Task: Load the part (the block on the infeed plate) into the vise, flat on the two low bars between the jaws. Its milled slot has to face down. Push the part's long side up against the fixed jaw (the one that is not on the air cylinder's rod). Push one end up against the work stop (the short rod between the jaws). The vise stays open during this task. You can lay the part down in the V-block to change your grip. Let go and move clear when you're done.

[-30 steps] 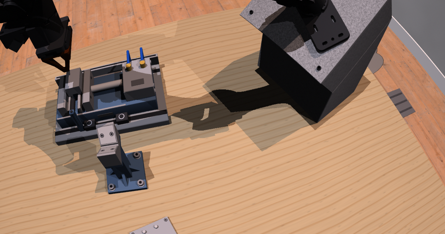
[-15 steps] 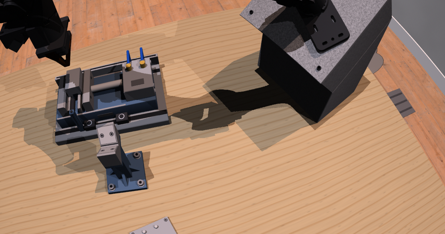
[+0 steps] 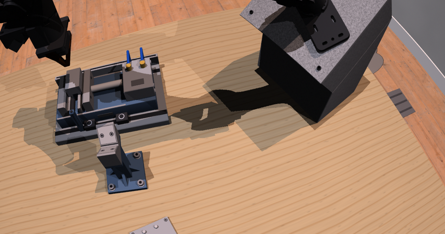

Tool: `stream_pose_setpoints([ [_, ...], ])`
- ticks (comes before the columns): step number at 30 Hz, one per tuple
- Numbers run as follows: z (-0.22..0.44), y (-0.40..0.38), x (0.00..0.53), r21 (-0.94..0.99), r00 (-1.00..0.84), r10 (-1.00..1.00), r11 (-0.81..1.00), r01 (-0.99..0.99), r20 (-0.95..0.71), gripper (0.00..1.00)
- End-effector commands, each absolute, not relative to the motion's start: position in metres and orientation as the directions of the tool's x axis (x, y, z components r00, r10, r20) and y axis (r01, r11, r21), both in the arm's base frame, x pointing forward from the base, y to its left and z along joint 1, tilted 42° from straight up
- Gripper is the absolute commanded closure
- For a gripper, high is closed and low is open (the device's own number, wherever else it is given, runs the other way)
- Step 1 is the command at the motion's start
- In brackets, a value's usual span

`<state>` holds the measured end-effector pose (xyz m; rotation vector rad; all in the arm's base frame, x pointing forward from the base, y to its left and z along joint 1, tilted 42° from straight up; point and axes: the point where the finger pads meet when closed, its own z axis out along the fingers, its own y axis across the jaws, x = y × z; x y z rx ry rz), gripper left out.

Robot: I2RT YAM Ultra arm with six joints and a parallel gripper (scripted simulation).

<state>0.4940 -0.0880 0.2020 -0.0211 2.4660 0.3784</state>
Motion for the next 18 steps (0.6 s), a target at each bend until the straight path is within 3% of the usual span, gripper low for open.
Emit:
stream_pose_setpoints([
  [1, 0.232, -0.101, 0.492, 0.241, -0.756, 0.079, 0.965, -0.106, -0.649, 1.0],
  [9, 0.227, -0.101, 0.492, 0.193, -0.746, 0.009, 0.968, -0.16, -0.666, 1.0],
  [18, 0.212, -0.098, 0.483, -0.051, -0.648, -0.347, 0.902, -0.428, -0.678, 1.0],
])
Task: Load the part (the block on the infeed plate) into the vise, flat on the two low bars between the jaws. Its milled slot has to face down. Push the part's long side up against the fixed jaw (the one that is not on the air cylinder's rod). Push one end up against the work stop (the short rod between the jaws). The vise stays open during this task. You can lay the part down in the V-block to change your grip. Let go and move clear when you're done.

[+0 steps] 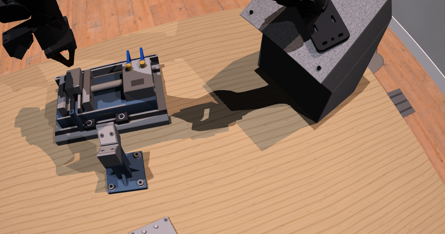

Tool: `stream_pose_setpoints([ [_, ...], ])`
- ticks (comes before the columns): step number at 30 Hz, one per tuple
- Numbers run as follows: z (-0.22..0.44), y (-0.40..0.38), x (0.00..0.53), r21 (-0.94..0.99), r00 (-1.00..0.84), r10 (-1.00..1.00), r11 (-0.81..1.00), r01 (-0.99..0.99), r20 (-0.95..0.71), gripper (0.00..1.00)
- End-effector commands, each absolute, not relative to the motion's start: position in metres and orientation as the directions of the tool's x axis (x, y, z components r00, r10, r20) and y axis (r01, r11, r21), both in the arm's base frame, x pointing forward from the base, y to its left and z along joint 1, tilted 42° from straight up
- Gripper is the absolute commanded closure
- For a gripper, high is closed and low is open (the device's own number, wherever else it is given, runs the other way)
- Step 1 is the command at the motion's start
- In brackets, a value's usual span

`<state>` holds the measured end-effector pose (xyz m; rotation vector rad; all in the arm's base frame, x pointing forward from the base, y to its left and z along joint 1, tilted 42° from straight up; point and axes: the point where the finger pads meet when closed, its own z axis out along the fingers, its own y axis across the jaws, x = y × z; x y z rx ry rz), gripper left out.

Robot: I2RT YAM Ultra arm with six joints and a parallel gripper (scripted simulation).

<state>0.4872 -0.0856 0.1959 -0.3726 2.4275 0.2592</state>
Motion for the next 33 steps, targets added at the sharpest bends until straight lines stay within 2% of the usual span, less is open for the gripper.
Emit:
stream_pose_setpoints([
  [1, 0.212, -0.098, 0.482, -0.07, -0.636, -0.372, 0.892, -0.447, -0.676, 1.0],
  [6, 0.21, -0.098, 0.48, -0.184, -0.552, -0.517, 0.816, -0.548, -0.654, 1.0],
  [8, 0.21, -0.098, 0.48, -0.184, -0.552, -0.517, 0.816, -0.548, -0.654, 1.0],
  [10, 0.208, -0.097, 0.478, -0.265, -0.478, -0.617, 0.744, -0.613, -0.626, 1.0],
  [18, 0.204, -0.096, 0.473, -0.426, -0.292, -0.797, 0.547, -0.721, -0.529, 1.0],
  [23, 0.202, -0.096, 0.47, -0.51, -0.164, -0.878, 0.403, -0.76, -0.449, 1.0],
  [26, 0.202, -0.096, 0.47, -0.515, -0.155, -0.883, 0.393, -0.762, -0.443, 1.0],
  [28, 0.2, -0.095, 0.468, -0.567, -0.058, -0.926, 0.278, -0.775, -0.374, 1.0],
  [33, 0.198, -0.095, 0.465, -0.619, 0.066, -0.958, 0.127, -0.775, -0.279, 1.0],
])
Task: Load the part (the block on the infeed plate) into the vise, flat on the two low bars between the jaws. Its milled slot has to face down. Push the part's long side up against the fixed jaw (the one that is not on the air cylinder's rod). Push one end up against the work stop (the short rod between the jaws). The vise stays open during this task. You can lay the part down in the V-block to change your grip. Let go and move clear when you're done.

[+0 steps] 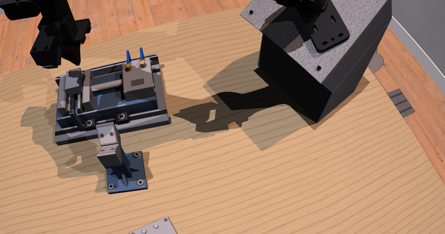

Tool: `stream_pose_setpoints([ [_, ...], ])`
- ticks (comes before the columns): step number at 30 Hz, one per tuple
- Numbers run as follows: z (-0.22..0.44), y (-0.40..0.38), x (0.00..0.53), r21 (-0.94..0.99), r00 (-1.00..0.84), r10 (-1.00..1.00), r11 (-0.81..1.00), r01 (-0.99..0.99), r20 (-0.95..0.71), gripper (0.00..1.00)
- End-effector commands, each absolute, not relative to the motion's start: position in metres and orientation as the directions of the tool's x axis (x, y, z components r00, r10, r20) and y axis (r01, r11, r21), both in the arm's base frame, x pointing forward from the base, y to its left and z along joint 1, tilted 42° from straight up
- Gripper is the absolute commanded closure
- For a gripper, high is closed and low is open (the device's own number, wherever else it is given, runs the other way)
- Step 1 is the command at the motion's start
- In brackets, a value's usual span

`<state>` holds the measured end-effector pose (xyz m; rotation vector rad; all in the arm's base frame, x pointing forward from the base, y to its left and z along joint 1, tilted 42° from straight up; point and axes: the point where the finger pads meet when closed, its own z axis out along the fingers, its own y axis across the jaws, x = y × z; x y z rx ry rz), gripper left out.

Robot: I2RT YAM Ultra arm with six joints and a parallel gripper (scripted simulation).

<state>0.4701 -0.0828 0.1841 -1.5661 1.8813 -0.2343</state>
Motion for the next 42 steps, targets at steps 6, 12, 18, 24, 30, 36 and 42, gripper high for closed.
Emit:
stream_pose_setpoints([
  [6, 0.2048, -0.0957, 0.4674, -0.644, 0.103, -0.964, 0.082, -0.761, -0.245, 1.0],
  [12, 0.2035, -0.0949, 0.4655, -0.636, 0.101, -0.963, 0.084, -0.767, -0.249, 1.0],
  [18, 0.2035, -0.0949, 0.4655, -0.636, 0.101, -0.963, 0.084, -0.767, -0.249, 1.0],
  [24, 0.2035, -0.0949, 0.4655, -0.635, 0.1, -0.963, 0.086, -0.767, -0.25, 1.0],
  [30, 0.2035, -0.0949, 0.4655, -0.635, 0.099, -0.963, 0.086, -0.767, -0.25, 1.0],
  [36, 0.2035, -0.0949, 0.4655, -0.635, 0.099, -0.963, 0.086, -0.767, -0.25, 1.0],
  [42, 0.2035, -0.0949, 0.4656, -0.636, 0.099, -0.963, 0.086, -0.767, -0.25, 1.0],
])
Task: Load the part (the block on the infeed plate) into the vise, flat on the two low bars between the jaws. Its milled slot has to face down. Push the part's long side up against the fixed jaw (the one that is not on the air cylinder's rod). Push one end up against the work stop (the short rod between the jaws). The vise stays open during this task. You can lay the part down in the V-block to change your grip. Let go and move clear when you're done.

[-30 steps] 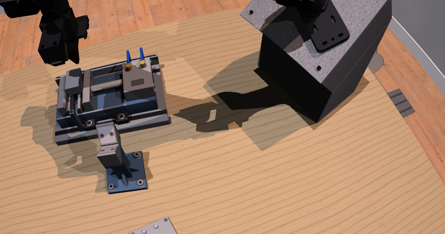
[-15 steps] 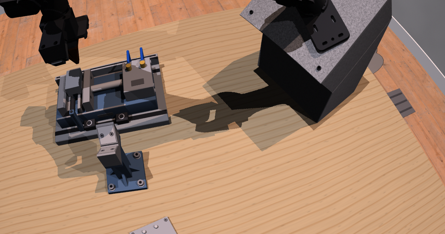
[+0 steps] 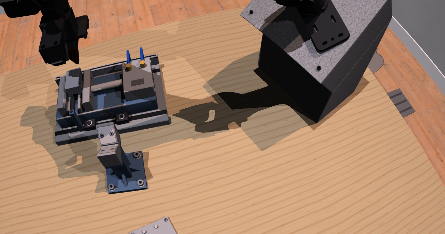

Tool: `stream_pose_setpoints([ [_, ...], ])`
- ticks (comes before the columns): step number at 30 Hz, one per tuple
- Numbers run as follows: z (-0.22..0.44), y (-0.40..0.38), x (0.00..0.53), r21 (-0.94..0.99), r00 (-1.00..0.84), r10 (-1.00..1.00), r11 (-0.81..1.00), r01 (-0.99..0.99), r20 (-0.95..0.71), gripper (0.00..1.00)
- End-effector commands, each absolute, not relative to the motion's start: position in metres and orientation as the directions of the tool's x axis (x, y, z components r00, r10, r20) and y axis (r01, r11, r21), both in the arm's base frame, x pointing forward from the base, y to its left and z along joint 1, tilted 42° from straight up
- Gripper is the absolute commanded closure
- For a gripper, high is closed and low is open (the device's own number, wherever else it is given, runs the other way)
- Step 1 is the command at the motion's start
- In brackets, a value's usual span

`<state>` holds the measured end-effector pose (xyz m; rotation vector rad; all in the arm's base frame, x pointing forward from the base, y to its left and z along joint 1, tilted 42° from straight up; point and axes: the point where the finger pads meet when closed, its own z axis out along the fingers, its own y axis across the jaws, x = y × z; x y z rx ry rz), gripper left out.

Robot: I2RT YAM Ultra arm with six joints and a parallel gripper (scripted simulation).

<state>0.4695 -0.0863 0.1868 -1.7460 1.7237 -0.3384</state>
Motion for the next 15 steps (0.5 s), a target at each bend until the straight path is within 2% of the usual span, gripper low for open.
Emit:
stream_pose_setpoints([
  [1, 0.203, -0.095, 0.466, -0.636, 0.099, -0.963, 0.086, -0.767, -0.25, 1.0],
  [15, 0.182, -0.095, 0.472, -0.611, 0.085, -0.959, 0.102, -0.785, -0.27, 1.0],
])
